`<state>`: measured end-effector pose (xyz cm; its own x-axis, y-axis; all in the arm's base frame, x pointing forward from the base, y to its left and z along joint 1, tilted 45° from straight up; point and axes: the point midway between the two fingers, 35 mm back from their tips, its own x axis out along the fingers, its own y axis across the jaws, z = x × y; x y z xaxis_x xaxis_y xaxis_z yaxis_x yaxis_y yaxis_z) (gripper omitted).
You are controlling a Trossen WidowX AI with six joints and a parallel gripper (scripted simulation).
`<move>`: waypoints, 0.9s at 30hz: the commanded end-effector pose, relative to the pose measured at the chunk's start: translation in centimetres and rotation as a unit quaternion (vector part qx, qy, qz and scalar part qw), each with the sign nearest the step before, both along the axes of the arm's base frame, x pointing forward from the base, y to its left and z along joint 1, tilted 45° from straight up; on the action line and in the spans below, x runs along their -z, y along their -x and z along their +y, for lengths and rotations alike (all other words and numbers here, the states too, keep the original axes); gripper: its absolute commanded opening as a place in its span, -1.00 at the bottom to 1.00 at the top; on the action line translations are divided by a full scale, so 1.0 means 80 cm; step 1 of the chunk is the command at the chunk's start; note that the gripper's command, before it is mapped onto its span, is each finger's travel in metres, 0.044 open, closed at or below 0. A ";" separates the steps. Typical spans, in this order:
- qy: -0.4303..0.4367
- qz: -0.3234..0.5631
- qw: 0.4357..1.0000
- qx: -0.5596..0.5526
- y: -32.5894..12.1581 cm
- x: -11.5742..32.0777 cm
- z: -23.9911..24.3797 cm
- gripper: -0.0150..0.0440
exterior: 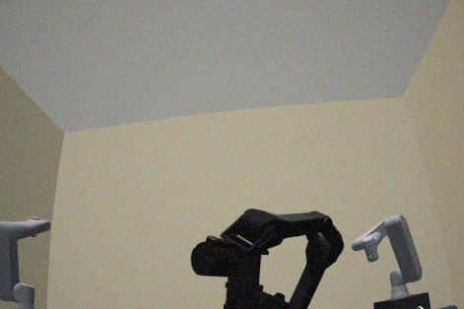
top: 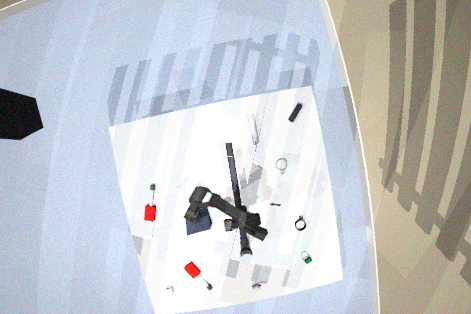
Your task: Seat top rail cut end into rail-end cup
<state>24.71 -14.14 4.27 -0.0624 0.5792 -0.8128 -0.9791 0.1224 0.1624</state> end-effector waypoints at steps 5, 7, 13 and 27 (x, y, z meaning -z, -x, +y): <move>0.000 0.000 1.000 0.000 0.000 0.000 0.000 -0.49; 0.000 0.000 1.000 0.000 0.000 0.000 0.000 -0.49; 0.000 0.000 1.000 0.000 0.000 0.000 0.000 0.04; -0.001 0.001 1.000 0.000 -0.006 -0.059 0.002 1.00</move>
<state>24.83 -13.98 6.68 -0.0750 0.5862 -0.8067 -0.9778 0.1156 0.1749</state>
